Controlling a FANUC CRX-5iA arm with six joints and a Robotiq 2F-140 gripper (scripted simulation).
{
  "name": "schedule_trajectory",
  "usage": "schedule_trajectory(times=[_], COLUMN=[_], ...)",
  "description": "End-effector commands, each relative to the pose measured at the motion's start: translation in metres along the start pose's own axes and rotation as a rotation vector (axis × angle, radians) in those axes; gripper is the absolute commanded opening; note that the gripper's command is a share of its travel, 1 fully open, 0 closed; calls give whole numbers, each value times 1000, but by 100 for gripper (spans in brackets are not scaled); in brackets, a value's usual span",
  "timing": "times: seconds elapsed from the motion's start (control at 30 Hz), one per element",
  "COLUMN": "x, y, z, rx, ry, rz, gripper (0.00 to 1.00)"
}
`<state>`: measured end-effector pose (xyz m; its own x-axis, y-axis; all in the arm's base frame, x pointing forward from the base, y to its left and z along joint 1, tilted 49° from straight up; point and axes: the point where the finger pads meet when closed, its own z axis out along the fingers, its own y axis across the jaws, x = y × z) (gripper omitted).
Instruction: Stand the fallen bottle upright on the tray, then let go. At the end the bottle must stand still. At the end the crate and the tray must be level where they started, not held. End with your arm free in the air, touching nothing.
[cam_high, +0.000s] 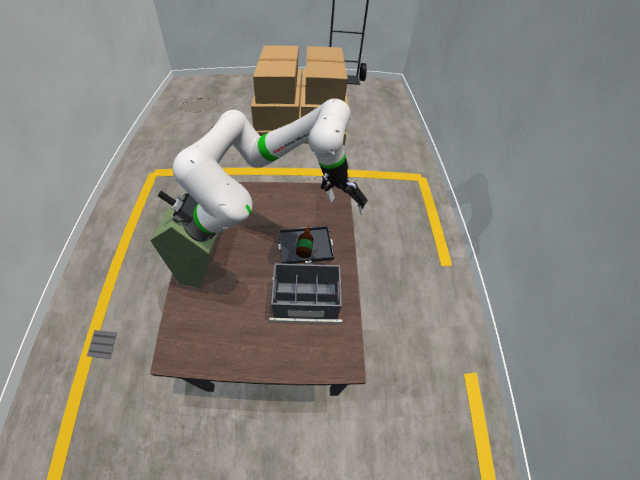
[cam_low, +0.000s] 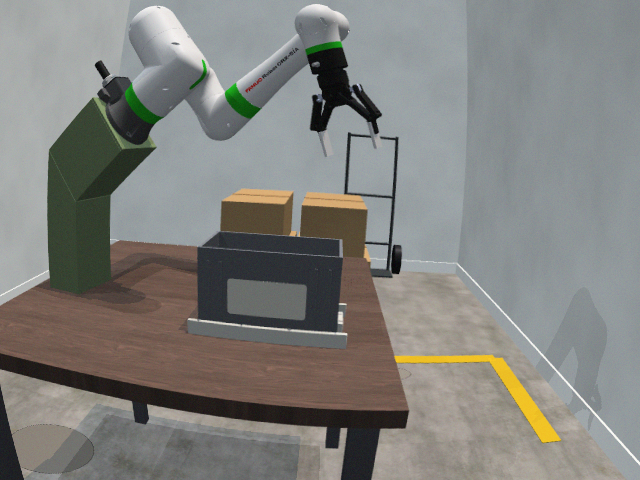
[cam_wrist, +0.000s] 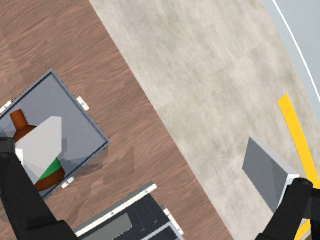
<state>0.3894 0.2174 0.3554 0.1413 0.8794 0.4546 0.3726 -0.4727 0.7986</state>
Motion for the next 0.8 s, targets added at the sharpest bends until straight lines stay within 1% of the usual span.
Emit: schedule_trajectory(times=[0.0,0.03,0.07,0.13,0.17,0.27,0.33,0.47,0.6,0.77], x=[5,5,3,3,3,-9,-13,-31,-42,-46], y=[-50,-58,-73,-73,-77,-127,-140,-181,-201,-206], z=[32,36,43,43,46,69,75,93,101,103], rx=[55,64,82,82,89,154,172,231,262,271], ry=[-32,-38,-49,-49,-53,-96,-109,-149,-171,-177], rz=[-125,-144,-179,-179,-191,-312,-345,-444,-494,-508], gripper=[100,100,100,100,100,100,100,100,100,100])
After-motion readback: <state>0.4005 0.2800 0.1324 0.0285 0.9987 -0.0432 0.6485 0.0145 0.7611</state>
